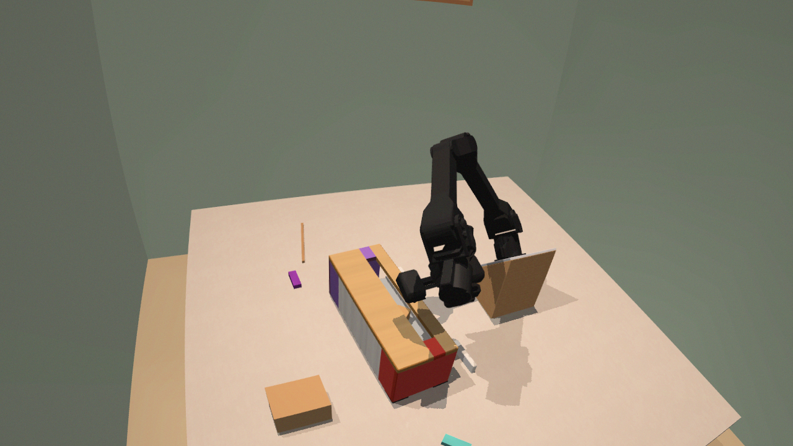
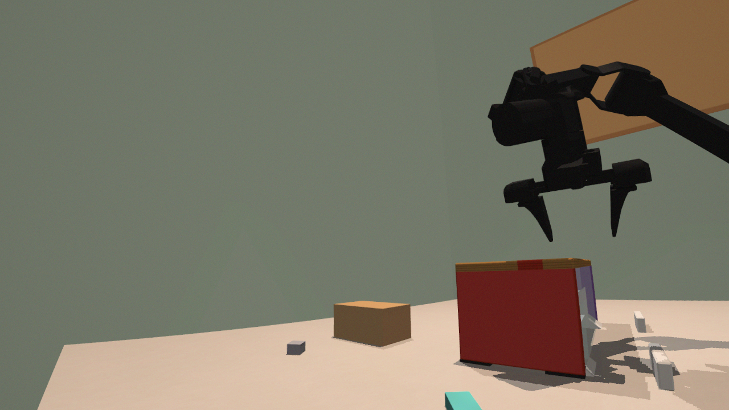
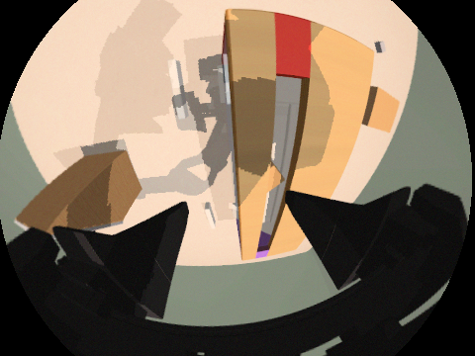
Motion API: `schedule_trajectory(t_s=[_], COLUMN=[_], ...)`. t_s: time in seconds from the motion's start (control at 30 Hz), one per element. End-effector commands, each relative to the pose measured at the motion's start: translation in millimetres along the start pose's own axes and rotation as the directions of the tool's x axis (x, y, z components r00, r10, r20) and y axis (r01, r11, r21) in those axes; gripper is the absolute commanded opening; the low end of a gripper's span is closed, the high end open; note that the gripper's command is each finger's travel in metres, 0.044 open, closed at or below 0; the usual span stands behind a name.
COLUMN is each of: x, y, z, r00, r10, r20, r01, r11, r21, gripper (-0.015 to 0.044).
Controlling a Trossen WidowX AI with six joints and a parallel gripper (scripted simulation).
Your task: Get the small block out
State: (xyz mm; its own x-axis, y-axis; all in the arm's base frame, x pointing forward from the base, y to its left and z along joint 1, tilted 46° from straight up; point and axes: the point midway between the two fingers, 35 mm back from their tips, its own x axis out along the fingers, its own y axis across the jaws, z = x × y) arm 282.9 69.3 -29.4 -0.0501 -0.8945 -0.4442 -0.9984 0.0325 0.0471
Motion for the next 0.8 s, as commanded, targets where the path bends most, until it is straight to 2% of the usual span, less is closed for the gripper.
schedule_trajectory(t_s=[0.0, 0.77], x=[0.0, 31.9], y=[-0.4, -2.7], z=[1.8, 16.4], r00=[1.0, 1.0], r10=[-0.006, -0.007], r20=[-0.011, -0.01], r01=[0.006, 0.007], r11=[1.0, 1.0], r21=[-0.02, -0.02], gripper=[0.04, 0.04])
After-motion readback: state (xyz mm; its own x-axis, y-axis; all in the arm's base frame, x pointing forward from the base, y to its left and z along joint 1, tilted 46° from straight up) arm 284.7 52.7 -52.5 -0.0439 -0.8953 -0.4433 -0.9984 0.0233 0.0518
